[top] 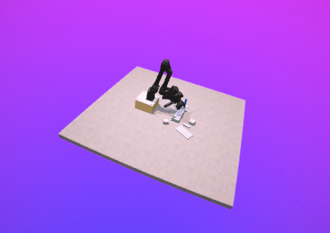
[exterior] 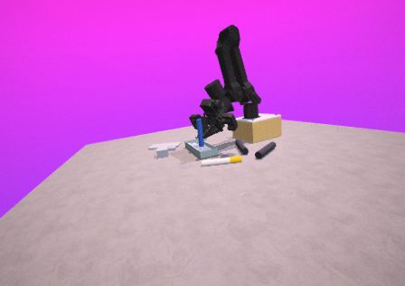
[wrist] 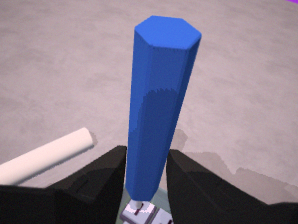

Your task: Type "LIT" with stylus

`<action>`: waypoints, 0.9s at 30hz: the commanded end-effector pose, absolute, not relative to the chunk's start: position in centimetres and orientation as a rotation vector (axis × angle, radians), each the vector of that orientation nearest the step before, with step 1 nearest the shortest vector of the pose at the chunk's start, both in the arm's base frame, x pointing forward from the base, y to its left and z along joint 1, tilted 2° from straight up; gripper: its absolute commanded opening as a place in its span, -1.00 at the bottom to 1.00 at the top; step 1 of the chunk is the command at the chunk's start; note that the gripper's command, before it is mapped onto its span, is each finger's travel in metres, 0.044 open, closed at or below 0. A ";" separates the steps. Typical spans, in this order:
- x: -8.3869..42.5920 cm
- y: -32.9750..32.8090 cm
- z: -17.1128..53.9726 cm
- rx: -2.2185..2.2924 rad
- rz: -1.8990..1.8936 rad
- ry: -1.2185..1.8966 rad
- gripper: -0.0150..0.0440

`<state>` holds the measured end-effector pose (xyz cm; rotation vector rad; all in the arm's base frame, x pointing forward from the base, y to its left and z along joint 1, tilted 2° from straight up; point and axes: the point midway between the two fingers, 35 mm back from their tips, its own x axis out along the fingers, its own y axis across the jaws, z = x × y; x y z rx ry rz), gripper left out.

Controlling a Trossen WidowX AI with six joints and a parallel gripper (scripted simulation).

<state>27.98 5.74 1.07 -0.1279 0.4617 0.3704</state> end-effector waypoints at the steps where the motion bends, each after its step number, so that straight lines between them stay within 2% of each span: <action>1: 27.9 5.7 0.9 -0.125 0.370 0.468 -0.22; 27: 28.1 5.8 2.8 -0.125 0.370 0.467 -0.22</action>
